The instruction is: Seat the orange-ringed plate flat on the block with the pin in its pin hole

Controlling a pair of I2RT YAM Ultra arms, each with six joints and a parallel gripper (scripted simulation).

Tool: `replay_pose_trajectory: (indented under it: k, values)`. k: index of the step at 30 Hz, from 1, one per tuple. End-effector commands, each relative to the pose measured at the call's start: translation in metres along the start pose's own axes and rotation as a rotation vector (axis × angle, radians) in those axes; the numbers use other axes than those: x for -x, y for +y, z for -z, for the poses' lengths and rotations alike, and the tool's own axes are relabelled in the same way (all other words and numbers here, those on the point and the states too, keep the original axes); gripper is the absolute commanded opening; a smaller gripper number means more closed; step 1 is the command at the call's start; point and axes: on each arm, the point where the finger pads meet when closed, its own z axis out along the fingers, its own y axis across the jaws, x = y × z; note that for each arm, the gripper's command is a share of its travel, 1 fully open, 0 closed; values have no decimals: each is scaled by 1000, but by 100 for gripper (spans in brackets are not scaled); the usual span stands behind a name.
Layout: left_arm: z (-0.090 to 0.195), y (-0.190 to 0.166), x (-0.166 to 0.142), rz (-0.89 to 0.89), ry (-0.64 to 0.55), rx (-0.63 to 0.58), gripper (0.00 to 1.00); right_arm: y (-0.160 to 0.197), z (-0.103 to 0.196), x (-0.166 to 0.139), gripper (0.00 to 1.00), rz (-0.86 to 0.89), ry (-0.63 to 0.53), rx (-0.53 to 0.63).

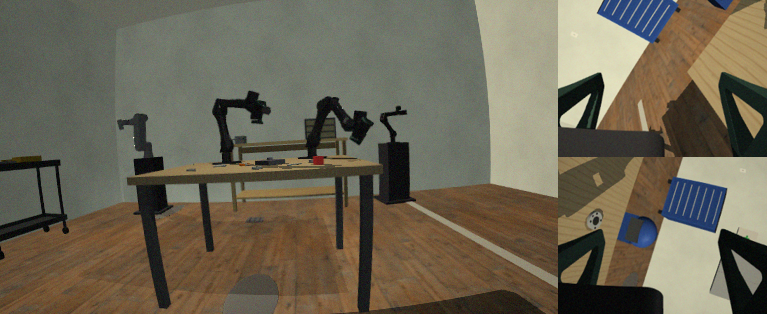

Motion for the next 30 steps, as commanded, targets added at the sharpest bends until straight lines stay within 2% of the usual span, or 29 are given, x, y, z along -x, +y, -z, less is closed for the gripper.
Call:
replay_pose_trajectory:
  k: [1, 18, 19, 30]
  values:
    - [1, 6, 4, -12, -6, 11, 100, -5, 2, 0, 100, -4, -1, -13]
    - [0, 3, 3, 6, -3, -1, 100, -8, 5, -1, 100, -10, -2, -19]
    - [0, 3, 3, 6, -3, -1, 80, -8, 5, -1, 100, -10, -2, -19]
    - [0, 3, 3, 6, -3, -1, 80, -8, 5, -1, 100, -10, -2, -19]
